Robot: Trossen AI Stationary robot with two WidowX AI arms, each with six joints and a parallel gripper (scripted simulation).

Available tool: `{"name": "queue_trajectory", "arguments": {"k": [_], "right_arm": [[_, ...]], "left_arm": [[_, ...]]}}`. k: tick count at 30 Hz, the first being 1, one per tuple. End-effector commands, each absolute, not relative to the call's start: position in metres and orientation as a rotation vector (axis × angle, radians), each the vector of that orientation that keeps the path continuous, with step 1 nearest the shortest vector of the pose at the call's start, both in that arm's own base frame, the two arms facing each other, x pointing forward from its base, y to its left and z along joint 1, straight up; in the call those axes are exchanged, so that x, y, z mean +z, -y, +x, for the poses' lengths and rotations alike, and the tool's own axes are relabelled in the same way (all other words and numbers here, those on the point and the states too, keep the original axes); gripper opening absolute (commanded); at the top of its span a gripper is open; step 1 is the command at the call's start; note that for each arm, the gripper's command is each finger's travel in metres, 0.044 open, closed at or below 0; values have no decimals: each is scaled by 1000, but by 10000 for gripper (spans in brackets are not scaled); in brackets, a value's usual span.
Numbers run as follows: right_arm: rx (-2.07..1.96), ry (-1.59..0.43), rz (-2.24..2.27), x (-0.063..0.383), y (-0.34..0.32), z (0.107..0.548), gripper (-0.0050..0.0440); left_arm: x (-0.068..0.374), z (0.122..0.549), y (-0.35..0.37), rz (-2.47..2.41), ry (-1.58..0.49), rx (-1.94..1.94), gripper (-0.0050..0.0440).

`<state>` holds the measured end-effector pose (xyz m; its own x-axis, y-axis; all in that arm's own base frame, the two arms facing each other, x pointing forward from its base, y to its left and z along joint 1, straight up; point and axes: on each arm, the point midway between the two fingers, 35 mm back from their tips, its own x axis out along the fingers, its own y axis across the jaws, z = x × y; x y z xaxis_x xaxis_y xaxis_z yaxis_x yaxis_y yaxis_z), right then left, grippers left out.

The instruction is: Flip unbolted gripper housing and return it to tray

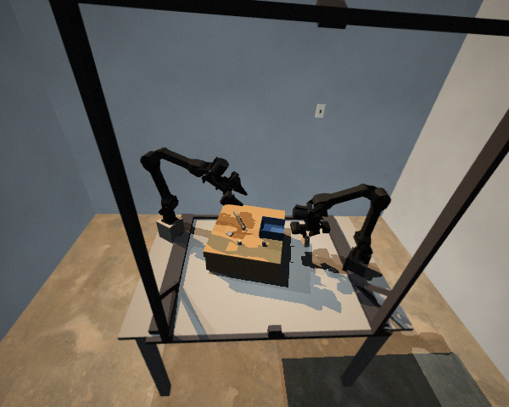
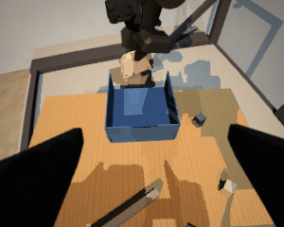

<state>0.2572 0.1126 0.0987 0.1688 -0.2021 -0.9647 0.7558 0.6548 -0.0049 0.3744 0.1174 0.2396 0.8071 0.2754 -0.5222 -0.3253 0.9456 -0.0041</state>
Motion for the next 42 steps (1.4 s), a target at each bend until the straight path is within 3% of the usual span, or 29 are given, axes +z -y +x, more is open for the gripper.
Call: {"name": "queue_trajectory", "arguments": {"k": [1, 42], "right_arm": [[-667, -1223, 533, 104, -113, 257, 113], [-125, -1290, 110, 104, -113, 257, 113]], "left_arm": [[249, 374, -117, -86, -520, 319, 435], [249, 374, -117, -86, -520, 319, 435]]}}
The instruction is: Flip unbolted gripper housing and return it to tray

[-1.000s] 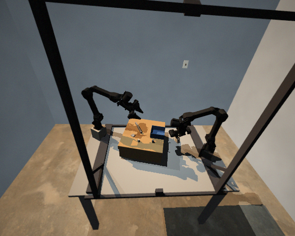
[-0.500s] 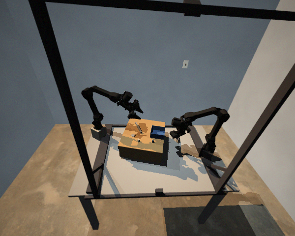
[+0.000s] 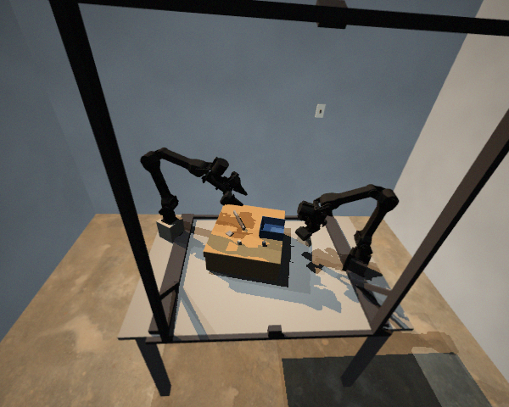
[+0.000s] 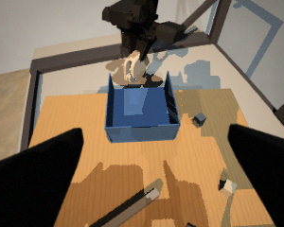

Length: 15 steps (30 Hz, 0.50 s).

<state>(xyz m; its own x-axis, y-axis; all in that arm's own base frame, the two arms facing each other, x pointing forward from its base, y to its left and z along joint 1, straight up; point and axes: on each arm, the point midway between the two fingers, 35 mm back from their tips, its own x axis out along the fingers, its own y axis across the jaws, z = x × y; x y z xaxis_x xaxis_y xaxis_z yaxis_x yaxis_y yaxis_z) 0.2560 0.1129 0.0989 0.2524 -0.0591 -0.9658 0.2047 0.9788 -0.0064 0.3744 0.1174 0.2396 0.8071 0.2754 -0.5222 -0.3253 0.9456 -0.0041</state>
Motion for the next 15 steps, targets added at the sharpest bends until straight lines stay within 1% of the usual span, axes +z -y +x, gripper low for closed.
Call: {"name": "queue_trajectory", "arguments": {"k": [1, 15], "right_arm": [[-110, -1291, 98, 104, -113, 257, 113], [66, -1291, -40, 104, -112, 257, 113]], "left_arm": [[249, 374, -117, -86, -520, 319, 435], [249, 374, -117, -86, -520, 319, 435]]}}
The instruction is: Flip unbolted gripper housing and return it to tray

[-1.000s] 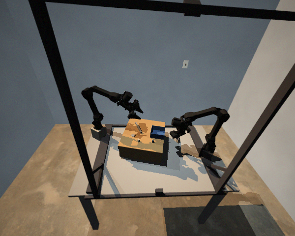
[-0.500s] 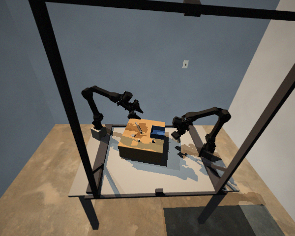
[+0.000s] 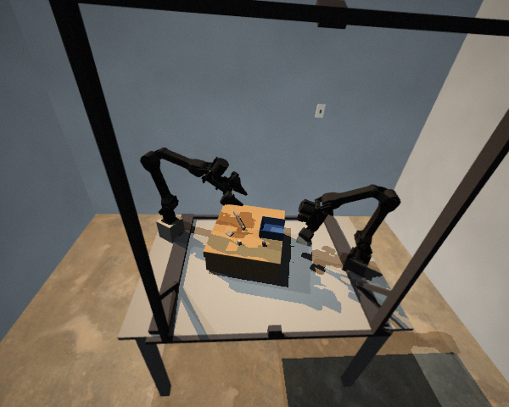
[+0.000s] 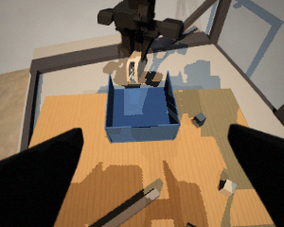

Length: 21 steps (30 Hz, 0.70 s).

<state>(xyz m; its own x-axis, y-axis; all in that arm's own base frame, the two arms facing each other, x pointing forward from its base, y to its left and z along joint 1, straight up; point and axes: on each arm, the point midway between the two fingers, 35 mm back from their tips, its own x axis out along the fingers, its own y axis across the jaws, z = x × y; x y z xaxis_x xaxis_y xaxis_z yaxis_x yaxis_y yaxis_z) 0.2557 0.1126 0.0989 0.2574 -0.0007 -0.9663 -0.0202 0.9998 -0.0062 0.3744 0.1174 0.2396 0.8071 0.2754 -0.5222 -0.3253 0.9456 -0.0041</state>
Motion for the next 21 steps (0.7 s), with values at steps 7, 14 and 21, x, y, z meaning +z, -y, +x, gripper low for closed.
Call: {"name": "queue_trajectory", "arguments": {"k": [7, 14, 21], "right_arm": [[168, -1287, -120, 104, -112, 257, 113], [242, -1282, -178, 104, -112, 257, 113], [344, -1272, -258, 104, -112, 257, 113]], "left_arm": [[249, 374, -117, -86, -520, 319, 435], [249, 374, -117, -86, -520, 319, 435], [249, 374, -117, -86, -520, 319, 435]]}}
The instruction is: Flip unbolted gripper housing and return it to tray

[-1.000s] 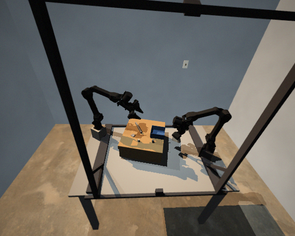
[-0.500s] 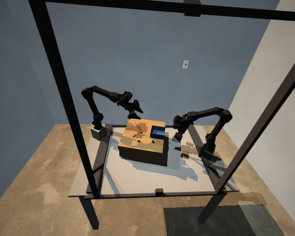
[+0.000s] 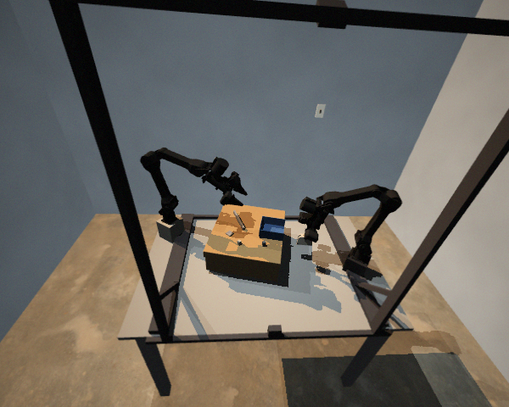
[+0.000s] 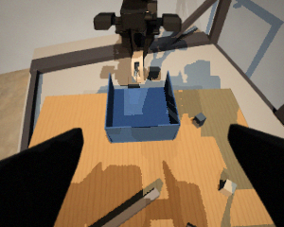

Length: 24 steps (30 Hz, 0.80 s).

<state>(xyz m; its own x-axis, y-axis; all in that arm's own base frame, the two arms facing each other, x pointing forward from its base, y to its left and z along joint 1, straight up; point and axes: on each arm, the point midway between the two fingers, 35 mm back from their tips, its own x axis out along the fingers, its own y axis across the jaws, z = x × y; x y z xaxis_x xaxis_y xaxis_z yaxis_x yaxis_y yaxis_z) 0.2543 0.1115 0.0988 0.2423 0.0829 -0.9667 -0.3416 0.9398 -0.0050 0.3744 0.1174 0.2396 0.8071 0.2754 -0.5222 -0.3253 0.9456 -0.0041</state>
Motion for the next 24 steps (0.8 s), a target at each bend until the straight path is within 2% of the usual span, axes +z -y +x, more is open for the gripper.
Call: {"name": "queue_trajectory", "arguments": {"k": [1, 24], "right_arm": [[359, -1270, -270, 104, -112, 257, 113], [636, -1225, -488, 104, -111, 257, 113]], "left_arm": [[249, 374, -117, -86, -520, 319, 435], [249, 374, -117, -86, -520, 319, 435]]}}
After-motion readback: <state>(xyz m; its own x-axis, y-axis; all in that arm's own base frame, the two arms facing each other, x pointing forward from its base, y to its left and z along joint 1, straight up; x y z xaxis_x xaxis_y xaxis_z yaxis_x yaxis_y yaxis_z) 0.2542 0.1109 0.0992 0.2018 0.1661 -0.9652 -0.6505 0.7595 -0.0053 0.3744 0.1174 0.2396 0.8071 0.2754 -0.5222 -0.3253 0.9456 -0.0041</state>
